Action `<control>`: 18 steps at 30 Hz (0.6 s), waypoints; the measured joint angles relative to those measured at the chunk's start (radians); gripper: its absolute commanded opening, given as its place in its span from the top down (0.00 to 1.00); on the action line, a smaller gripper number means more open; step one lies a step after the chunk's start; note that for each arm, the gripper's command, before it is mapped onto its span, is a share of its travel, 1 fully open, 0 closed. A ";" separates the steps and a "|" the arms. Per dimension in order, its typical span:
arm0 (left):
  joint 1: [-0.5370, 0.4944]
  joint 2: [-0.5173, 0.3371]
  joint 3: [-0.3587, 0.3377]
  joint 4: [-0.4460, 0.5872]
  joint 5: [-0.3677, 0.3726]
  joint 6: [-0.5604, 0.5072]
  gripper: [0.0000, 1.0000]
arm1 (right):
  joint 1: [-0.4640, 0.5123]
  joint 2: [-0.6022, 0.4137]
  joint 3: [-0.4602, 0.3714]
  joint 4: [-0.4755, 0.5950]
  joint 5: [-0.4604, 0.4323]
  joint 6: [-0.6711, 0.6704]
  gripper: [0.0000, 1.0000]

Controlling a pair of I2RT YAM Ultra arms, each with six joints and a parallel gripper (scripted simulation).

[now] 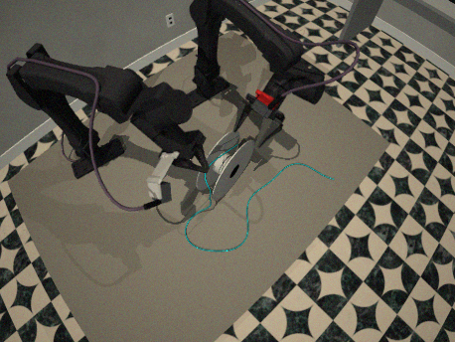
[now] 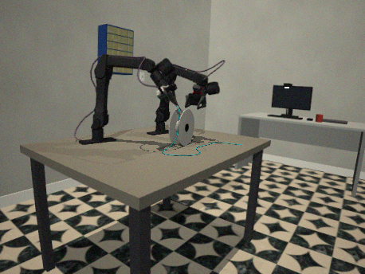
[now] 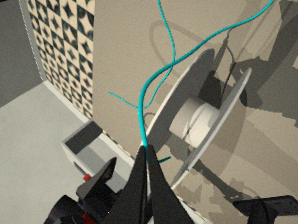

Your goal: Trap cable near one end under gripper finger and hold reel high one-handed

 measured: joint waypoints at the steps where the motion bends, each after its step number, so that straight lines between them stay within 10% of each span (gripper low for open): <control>1: 0.000 0.000 0.000 0.000 0.000 0.000 0.25 | -0.002 0.000 0.003 -0.001 0.002 0.000 1.00; 18: 0.000 0.000 0.000 0.000 0.000 0.000 0.25 | 0.038 0.016 0.023 0.002 0.041 0.042 1.00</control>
